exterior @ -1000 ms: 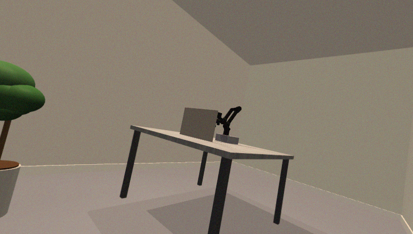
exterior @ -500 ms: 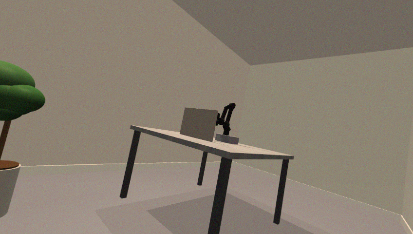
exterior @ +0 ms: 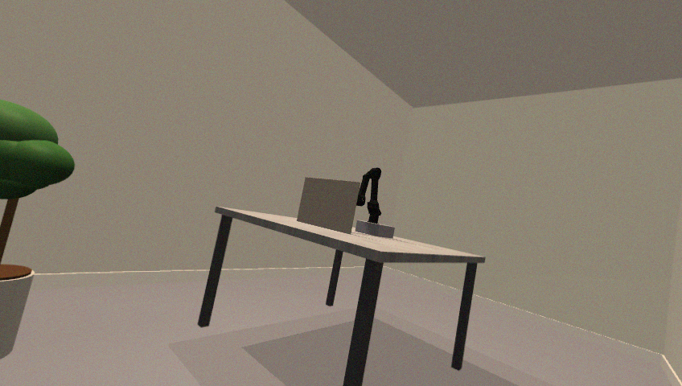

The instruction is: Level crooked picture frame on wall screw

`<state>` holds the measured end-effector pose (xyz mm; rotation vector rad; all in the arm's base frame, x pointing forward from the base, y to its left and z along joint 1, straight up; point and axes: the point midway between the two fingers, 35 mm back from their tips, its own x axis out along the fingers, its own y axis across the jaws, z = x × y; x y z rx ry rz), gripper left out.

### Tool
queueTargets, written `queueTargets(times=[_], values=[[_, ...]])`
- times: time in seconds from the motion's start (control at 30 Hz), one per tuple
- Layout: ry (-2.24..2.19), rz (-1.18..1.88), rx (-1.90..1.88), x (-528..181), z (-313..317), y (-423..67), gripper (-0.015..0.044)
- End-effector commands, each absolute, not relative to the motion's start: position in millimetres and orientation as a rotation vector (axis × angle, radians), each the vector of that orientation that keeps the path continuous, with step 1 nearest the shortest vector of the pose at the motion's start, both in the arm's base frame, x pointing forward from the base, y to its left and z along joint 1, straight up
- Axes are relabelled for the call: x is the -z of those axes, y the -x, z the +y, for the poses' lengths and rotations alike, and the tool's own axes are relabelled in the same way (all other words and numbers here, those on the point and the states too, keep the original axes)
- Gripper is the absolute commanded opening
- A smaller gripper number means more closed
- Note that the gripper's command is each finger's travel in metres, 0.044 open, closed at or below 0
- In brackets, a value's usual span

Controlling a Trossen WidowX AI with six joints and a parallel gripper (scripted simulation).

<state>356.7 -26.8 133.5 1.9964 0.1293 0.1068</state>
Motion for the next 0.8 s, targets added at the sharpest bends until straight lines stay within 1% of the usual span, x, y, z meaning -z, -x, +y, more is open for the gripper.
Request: queueTargets(times=[0.0, 0.23, 0.77], values=[[-2.0, 0.12, -0.106, -134, -28, -358, 0.026], [-2.0, 0.12, -0.107, -134, -27, -361, 0.026], [-2.0, 0.119, -0.109, -136, -24, -386, 0.026]])
